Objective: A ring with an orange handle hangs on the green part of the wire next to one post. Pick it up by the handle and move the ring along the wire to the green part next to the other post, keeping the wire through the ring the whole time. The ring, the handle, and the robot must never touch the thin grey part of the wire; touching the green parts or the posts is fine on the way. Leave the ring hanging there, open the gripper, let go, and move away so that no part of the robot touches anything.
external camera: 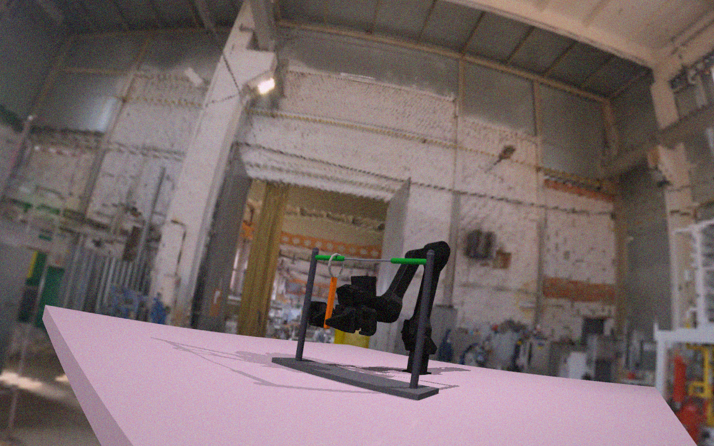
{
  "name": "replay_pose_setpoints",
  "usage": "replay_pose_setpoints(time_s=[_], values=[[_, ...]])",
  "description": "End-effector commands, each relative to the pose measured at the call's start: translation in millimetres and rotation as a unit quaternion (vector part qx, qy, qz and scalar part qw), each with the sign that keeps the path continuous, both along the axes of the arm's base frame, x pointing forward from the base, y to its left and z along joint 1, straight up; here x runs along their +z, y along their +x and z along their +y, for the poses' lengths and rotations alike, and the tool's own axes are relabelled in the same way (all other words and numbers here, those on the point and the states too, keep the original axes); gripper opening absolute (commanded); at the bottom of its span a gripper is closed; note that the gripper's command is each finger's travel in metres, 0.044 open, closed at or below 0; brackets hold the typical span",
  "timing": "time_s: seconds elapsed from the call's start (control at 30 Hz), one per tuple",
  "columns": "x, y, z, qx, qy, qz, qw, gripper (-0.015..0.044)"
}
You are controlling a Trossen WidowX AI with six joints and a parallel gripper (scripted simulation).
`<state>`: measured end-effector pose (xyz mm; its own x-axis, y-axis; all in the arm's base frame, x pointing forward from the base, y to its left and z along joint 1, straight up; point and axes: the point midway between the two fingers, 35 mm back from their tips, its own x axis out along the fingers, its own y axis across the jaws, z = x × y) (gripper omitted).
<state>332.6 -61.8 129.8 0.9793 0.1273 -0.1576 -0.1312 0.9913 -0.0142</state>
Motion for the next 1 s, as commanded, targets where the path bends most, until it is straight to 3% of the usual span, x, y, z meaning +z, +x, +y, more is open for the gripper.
replay_pose_setpoints(time_s=[0.0,0.07,0.23,0.3,0.5,0.97], values=[[0,0,-1,-0.002,0.002,0.000,1.000,0.0160],[0,0,-1,-0.002,0.002,0.000,1.000,0.0160],[0,0,0,0.000,0.000,0.000,1.000,0.0029],[0,0,0,0.000,0.000,0.000,1.000,0.0015],[0,0,0,0.000,0.000,0.000,1.000,-0.0142],[13,0,0,0.000,0.000,0.000,1.000,-0.0150]])
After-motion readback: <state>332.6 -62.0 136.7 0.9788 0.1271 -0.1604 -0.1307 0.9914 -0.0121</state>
